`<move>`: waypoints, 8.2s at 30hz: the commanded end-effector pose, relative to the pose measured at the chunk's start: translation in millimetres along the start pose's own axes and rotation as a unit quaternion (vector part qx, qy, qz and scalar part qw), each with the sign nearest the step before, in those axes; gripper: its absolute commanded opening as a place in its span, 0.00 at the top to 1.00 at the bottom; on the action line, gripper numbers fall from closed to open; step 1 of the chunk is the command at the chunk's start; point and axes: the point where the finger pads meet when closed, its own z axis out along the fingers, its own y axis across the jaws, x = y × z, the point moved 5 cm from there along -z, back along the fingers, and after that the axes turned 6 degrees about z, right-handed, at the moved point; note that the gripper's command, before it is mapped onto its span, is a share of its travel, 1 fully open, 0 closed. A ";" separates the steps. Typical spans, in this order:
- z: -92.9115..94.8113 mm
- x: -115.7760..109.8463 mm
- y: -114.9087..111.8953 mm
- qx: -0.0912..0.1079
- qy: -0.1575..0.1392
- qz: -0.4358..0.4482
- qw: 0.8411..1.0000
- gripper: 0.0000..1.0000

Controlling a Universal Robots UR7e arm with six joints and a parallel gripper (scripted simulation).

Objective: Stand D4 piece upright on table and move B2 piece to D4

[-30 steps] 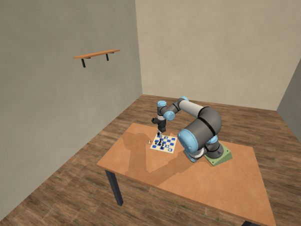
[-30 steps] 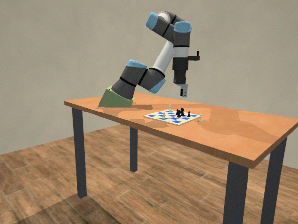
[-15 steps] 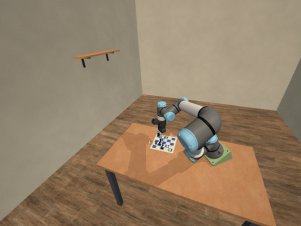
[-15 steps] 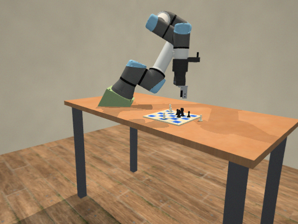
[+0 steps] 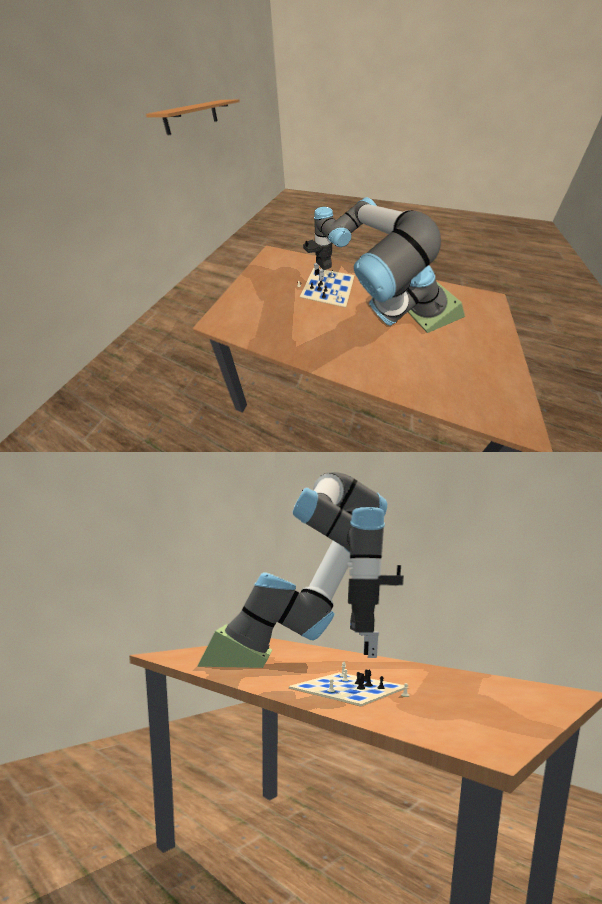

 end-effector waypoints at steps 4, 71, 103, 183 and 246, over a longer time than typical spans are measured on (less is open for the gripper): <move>12.6 0.4 0.1 -0.001 0.000 0.000 1.000 0.27; 28.9 0.6 -0.2 -0.001 0.000 0.000 1.000 0.27; 63.3 0.6 -0.1 -0.001 0.000 0.000 1.000 0.27; 27.8 0.6 -0.2 -0.001 0.000 0.000 1.000 1.00; -36.2 -103.2 7.2 0.000 0.001 0.025 1.000 1.00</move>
